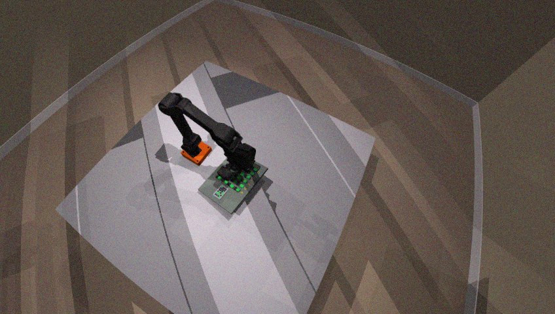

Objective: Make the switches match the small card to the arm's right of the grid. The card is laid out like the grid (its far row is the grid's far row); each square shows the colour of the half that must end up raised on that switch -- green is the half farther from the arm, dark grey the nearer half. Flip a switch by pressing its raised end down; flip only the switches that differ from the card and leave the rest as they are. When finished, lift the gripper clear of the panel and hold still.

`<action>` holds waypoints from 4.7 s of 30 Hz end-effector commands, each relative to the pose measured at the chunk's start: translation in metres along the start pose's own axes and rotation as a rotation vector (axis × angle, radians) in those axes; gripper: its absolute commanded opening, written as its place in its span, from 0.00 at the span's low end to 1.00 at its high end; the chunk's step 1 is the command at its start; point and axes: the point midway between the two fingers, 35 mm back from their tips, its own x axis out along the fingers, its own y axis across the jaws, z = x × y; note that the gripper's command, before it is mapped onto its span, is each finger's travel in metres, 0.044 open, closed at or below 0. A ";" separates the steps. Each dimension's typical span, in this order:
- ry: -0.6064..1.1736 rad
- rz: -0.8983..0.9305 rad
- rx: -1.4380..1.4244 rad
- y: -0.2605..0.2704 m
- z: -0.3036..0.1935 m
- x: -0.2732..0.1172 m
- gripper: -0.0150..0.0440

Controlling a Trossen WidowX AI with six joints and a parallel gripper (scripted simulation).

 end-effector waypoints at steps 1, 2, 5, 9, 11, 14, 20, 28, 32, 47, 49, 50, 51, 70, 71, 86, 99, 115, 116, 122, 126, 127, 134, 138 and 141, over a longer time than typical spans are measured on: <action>-0.051 0.001 0.004 0.000 0.002 -0.045 0.25; -0.051 0.001 0.004 0.000 0.002 -0.045 0.25; -0.051 0.001 0.004 0.000 0.002 -0.045 0.25; -0.048 0.003 0.005 0.014 -0.007 -0.044 0.25; -0.046 0.005 0.006 0.032 -0.020 -0.044 0.25; -0.047 0.007 0.006 0.051 -0.037 -0.043 0.25; -0.039 0.007 0.006 0.052 -0.037 -0.032 0.25; -0.022 0.007 0.006 0.052 -0.035 -0.008 0.25; -0.022 0.007 0.006 0.052 -0.035 -0.008 0.25; -0.023 0.007 0.006 0.052 -0.035 0.010 0.25; -0.023 0.007 0.006 0.052 -0.034 0.013 0.25; -0.023 0.007 0.006 0.052 -0.034 0.015 0.25; -0.023 0.007 0.006 0.052 -0.034 0.015 0.25; -0.023 0.007 0.006 0.052 -0.034 0.016 0.25; -0.023 0.007 0.006 0.052 -0.034 0.016 0.25; -0.023 0.007 0.006 0.052 -0.034 0.017 0.25; -0.023 0.007 0.006 0.052 -0.034 0.018 0.25; -0.023 0.007 0.006 0.052 -0.034 0.020 0.25; -0.023 0.007 0.006 0.052 -0.034 0.021 0.25; -0.023 0.007 0.006 0.052 -0.034 0.021 0.25; -0.023 0.007 0.006 0.052 -0.034 0.022 0.25; -0.023 0.007 0.006 0.052 -0.034 0.022 0.25; -0.029 0.004 0.011 0.052 -0.033 0.018 0.25; -0.046 0.007 0.007 0.052 -0.037 -0.040 0.25; -0.047 0.007 0.006 0.052 -0.038 -0.043 0.25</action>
